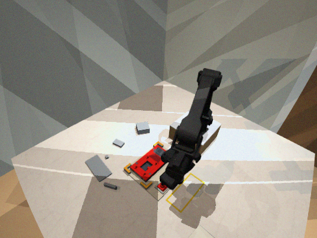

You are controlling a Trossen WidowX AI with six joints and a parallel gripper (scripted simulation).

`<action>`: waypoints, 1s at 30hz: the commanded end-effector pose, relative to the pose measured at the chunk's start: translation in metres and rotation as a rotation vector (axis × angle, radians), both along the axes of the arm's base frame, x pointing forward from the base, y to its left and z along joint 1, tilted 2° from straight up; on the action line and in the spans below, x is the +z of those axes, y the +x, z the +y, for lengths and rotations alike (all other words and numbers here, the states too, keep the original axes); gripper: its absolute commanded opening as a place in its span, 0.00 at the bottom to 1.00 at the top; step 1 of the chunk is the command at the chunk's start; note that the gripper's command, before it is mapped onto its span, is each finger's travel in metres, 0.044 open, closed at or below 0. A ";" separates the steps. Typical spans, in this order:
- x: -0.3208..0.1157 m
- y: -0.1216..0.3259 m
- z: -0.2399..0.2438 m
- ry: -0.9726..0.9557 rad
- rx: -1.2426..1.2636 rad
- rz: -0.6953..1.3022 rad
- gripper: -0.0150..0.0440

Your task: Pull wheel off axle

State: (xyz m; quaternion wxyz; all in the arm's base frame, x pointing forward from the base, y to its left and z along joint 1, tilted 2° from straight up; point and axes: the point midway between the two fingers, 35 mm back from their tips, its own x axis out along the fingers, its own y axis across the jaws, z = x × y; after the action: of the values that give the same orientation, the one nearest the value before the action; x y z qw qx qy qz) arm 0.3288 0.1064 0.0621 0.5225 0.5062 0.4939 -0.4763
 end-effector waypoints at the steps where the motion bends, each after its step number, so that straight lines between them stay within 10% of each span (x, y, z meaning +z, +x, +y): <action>1: 0.002 -0.013 0.016 0.000 -0.006 -0.004 0.25; 30: -0.073 -0.025 0.038 0.002 -0.006 -0.003 0.25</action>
State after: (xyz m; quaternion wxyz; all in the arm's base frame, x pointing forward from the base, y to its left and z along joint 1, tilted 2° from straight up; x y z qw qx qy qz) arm 0.3051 0.1457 0.0144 0.5234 0.5130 0.4923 -0.4696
